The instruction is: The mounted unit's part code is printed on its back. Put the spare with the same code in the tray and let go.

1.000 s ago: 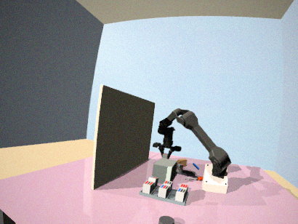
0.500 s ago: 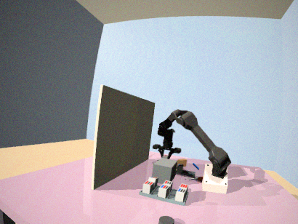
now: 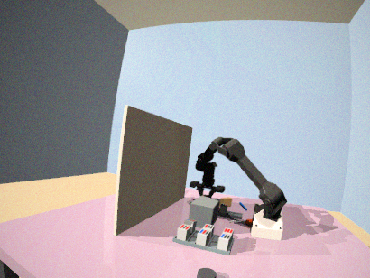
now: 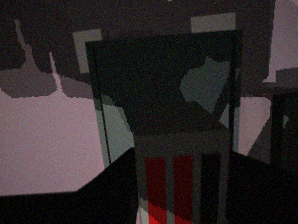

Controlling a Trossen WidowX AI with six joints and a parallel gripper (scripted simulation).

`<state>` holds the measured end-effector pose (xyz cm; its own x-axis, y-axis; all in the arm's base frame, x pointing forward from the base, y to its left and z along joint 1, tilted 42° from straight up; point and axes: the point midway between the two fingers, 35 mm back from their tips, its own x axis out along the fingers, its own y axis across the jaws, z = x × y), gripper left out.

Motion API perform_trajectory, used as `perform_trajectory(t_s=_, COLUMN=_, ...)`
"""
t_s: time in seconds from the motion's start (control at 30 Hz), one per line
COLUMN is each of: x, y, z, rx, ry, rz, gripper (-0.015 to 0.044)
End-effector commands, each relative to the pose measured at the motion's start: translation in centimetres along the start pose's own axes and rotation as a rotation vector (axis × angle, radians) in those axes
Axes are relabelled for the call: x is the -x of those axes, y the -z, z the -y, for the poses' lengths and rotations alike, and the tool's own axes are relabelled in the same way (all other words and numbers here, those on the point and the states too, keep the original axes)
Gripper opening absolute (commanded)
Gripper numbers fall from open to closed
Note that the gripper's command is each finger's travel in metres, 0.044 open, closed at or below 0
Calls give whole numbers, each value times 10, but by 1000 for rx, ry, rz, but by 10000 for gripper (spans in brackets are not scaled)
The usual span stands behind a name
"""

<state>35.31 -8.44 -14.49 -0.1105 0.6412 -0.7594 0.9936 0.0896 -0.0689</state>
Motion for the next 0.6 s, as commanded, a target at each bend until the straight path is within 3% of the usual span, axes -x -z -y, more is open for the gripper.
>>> perform_trajectory(t_s=0.0, x=-5, y=1, z=2, rx=-6, ry=0, rz=-7, gripper=0)
perform_trajectory(t_s=0.57, x=-18, y=3, z=4, rx=-5, ry=1, rz=-9, gripper=0)
